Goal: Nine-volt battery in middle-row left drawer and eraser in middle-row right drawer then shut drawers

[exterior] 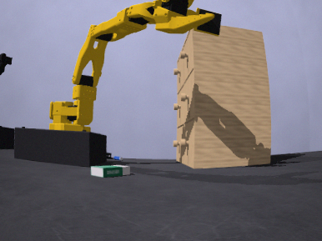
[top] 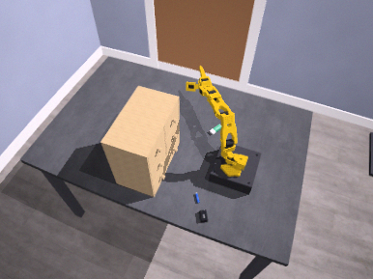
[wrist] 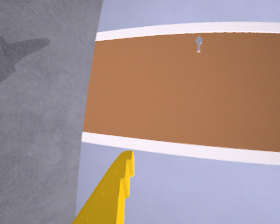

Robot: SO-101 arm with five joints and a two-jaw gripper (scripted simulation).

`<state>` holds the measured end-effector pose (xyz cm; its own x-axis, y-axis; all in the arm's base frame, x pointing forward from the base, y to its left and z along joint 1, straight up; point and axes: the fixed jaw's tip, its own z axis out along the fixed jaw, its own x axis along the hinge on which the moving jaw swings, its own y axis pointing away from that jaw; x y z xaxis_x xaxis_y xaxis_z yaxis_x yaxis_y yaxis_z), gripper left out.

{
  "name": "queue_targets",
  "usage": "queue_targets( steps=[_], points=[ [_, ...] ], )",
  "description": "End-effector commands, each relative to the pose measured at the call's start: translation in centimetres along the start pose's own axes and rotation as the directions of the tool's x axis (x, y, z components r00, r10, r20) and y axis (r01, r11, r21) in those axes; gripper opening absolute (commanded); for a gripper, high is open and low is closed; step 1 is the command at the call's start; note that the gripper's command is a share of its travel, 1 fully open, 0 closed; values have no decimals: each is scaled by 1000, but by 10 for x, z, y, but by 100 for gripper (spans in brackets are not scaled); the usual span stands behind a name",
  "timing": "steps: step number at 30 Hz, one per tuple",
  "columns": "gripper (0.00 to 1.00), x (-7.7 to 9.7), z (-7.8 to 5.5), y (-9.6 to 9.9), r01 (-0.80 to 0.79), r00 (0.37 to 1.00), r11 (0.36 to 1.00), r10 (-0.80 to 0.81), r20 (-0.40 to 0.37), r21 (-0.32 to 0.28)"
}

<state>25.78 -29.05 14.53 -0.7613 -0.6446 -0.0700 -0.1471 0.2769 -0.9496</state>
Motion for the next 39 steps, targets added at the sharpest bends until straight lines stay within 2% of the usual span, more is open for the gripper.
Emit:
queue_targets(
  steps=[1, 8, 14, 16, 25, 31, 33, 34, 36, 39],
  points=[
    [50, -21, -17, 6, -59, 997, 997, 61, 47, -44],
    [50, -63, -45, 19, -170, 974, 971, 191, 125, -166],
    [50, -92, -75, 33, -243, 942, 928, 295, 159, -281],
    [50, -92, -75, 33, -243, 942, 928, 295, 159, -281],
    [50, -124, -123, 59, -319, 890, 831, 428, 157, -456],
    [50, -136, -155, 79, -350, 860, 748, 496, 124, -563],
    [50, -136, -155, 79, -350, 860, 748, 496, 124, -563],
    [50, -128, -155, 80, -390, 852, 730, 517, 81, -561],
    [50, -124, -157, 91, -419, 847, 688, 531, 17, -593],
    [50, -121, -160, 97, -442, 843, 653, 536, -36, -615]
  ],
)
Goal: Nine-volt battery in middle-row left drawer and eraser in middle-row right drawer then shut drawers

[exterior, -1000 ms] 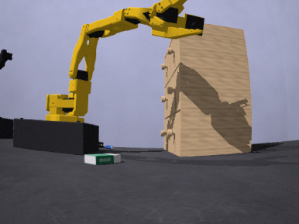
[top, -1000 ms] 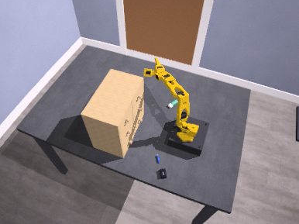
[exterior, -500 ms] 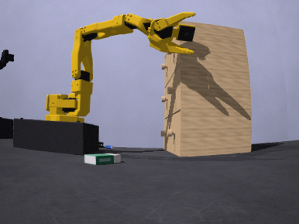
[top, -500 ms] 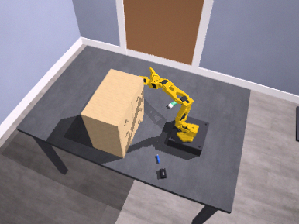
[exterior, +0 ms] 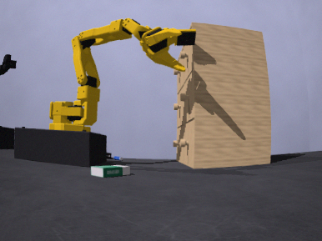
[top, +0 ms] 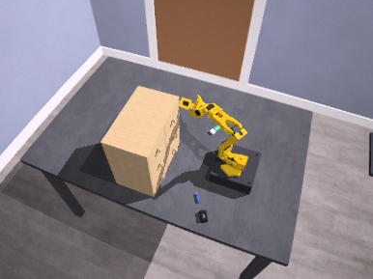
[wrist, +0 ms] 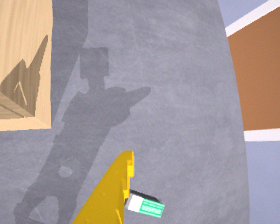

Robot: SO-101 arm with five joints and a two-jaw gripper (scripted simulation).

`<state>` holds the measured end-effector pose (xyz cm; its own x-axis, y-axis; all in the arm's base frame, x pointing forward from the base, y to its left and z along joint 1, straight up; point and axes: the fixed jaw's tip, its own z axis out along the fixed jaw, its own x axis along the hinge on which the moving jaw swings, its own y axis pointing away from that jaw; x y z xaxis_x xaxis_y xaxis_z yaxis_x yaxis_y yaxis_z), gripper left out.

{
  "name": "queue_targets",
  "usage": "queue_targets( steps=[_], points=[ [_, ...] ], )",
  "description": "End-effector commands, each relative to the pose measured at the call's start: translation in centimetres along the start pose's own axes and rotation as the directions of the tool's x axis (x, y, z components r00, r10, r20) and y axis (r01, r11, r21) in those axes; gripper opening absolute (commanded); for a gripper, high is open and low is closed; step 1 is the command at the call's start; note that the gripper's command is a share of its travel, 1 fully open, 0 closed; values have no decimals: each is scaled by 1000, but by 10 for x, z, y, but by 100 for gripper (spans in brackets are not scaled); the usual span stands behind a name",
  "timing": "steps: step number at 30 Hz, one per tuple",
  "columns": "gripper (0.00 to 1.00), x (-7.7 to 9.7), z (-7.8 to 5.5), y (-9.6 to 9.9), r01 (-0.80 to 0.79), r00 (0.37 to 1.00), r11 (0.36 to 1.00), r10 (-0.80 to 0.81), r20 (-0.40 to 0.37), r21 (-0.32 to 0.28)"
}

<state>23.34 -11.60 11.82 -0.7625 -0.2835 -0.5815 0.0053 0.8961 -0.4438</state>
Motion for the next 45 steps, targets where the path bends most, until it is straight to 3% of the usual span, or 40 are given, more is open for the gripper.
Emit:
queue_targets(
  steps=[1, 11, 24, 35, 39, 45],
  points=[
    [50, -8, -10, 44, 90, 996, 986, -89, 16, -137],
    [50, -8, -10, 44, 90, 996, 986, -89, 16, -137],
    [50, 23, -44, 110, -51, 995, 944, 22, -93, -326],
    [50, 54, -62, 144, -144, 977, 903, 64, -203, -406],
    [50, 60, -66, 155, -128, 982, 890, 54, -178, -438],
    [50, 56, -72, 163, -73, 992, 877, 14, -126, -475]
  ],
)
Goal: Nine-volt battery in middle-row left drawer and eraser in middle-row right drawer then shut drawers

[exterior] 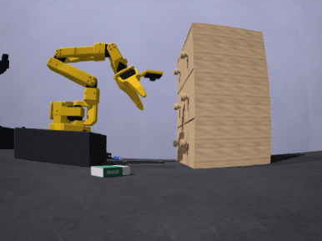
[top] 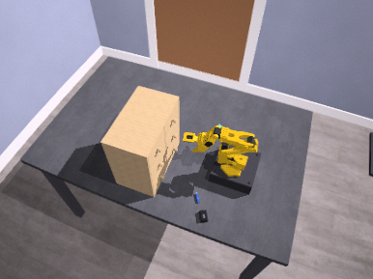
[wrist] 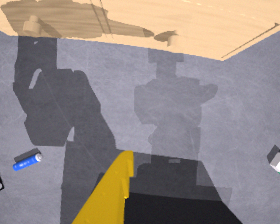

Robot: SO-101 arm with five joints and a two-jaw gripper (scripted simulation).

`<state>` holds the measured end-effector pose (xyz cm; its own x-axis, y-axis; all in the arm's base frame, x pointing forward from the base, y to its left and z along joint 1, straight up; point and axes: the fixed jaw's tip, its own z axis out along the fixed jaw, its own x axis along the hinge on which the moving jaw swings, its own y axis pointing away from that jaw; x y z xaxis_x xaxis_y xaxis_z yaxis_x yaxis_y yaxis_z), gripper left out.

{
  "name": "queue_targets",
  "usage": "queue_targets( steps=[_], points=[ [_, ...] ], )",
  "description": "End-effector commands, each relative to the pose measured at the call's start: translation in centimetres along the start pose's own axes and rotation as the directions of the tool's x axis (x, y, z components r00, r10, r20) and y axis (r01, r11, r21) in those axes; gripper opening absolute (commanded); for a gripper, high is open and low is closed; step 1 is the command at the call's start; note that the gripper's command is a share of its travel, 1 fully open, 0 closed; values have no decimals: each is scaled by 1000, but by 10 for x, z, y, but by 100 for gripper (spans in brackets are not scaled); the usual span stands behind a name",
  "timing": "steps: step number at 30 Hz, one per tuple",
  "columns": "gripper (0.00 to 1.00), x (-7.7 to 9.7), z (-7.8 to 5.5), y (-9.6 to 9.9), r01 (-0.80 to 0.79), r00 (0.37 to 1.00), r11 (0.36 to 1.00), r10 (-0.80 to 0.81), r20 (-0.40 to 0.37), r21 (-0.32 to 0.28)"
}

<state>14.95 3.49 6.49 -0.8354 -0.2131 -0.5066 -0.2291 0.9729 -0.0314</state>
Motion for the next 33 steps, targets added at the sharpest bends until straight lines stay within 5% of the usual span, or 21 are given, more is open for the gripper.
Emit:
queue_targets(
  steps=[1, 17, 33],
  points=[
    [50, 4, 0, 5, 12, 1000, 1000, -12, -10, -17],
    [50, 4, 0, 5, 12, 1000, 1000, -12, -10, -17],
    [43, -35, -9, 38, -180, 961, 967, 212, 178, -179]
  ],
)
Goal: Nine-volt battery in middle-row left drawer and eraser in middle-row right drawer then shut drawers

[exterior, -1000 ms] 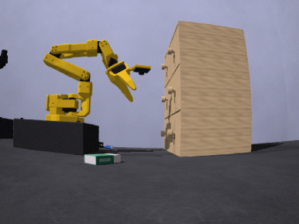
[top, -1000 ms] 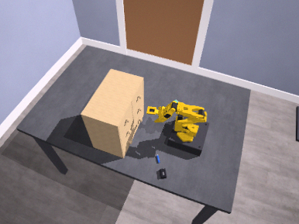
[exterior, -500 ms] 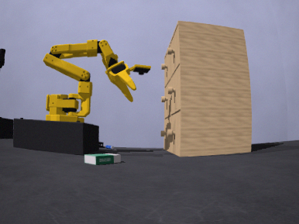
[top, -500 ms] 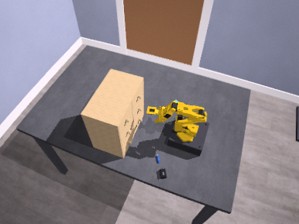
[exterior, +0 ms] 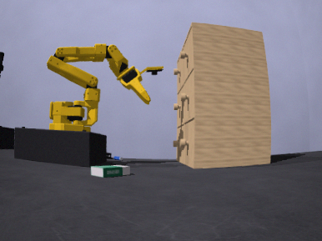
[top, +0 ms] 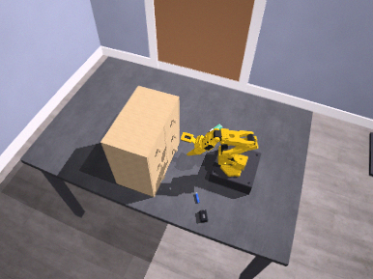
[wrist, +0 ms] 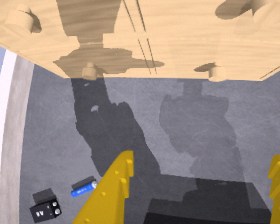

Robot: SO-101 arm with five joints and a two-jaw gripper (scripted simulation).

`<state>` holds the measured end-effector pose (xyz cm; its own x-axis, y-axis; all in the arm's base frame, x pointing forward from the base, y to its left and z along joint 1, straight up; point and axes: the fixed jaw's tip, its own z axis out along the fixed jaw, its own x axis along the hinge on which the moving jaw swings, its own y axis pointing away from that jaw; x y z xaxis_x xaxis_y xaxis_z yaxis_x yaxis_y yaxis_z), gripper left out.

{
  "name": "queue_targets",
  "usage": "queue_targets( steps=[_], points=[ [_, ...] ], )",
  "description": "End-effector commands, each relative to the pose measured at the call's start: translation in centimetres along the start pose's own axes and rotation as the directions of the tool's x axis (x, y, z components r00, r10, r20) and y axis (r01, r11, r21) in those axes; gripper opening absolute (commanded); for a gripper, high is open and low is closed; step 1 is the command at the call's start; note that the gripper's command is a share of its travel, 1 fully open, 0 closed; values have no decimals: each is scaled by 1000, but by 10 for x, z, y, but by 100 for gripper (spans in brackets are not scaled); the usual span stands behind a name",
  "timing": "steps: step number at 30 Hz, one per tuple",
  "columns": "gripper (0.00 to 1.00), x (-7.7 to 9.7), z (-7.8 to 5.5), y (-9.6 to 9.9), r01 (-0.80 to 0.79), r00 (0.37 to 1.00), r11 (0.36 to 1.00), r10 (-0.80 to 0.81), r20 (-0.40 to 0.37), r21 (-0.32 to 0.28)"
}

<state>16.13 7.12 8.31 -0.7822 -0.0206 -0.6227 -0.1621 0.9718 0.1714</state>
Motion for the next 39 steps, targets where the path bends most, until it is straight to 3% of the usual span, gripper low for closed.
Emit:
queue_targets(
  steps=[1, 16, 18, 25, 33, 39],
  points=[
    [43, -7, 0, 8, -28, 999, 999, 30, 39, -34],
    [36, -33, -12, 56, -235, 951, 928, 280, 127, -290],
    [36, -33, -12, 56, -235, 951, 928, 280, 127, -290],
    [32, -41, -23, 79, -321, 912, 846, 398, 103, -425],
    [28, -47, -38, 105, -413, 857, 712, 515, 22, -568],
    [27, -48, -39, 106, -417, 855, 705, 519, 17, -574]
  ],
)
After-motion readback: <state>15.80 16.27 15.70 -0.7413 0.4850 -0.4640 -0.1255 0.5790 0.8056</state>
